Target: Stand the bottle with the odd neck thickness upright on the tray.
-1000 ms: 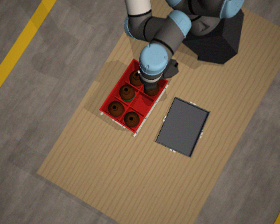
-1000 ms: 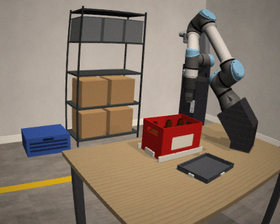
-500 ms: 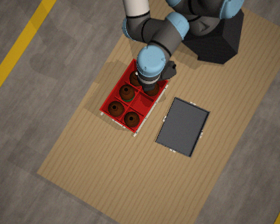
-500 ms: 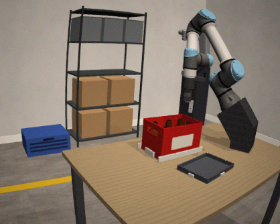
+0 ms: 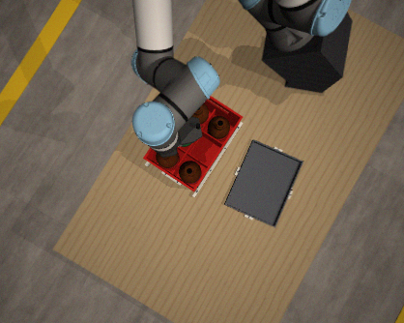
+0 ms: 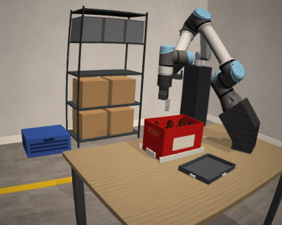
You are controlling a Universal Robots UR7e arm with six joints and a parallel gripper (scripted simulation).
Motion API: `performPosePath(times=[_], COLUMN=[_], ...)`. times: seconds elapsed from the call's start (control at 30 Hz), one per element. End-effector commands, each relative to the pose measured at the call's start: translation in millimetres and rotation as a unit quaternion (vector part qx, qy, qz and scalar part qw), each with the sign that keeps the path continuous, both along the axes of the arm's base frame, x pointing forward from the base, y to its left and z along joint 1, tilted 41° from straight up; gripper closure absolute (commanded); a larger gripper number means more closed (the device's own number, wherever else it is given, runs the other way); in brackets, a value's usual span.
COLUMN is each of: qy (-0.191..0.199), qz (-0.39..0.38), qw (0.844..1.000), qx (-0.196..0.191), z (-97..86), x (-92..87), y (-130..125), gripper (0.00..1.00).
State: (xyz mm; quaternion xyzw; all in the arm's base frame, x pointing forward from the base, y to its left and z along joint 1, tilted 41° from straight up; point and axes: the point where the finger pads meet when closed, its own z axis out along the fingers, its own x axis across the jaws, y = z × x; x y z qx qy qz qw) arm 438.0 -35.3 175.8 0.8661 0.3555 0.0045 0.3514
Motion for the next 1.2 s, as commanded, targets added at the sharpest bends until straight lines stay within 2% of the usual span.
performPosePath(times=[0.0,0.13,0.3,0.33,1.17], qy=[0.002,0.002,0.002,0.002,0.002], qz=[0.000,0.000,0.000,0.000,0.000], qw=[1.000,1.000,1.000,1.000,1.000], qx=[0.001,0.000,0.000,0.000,0.000], z=[11.7,21.0,22.1,22.1,22.1], x=[25.7,39.4,40.9,40.9,40.9], y=[-10,-17,-18,-18,-18], gripper=[1.00,1.00,1.00,0.00,0.00])
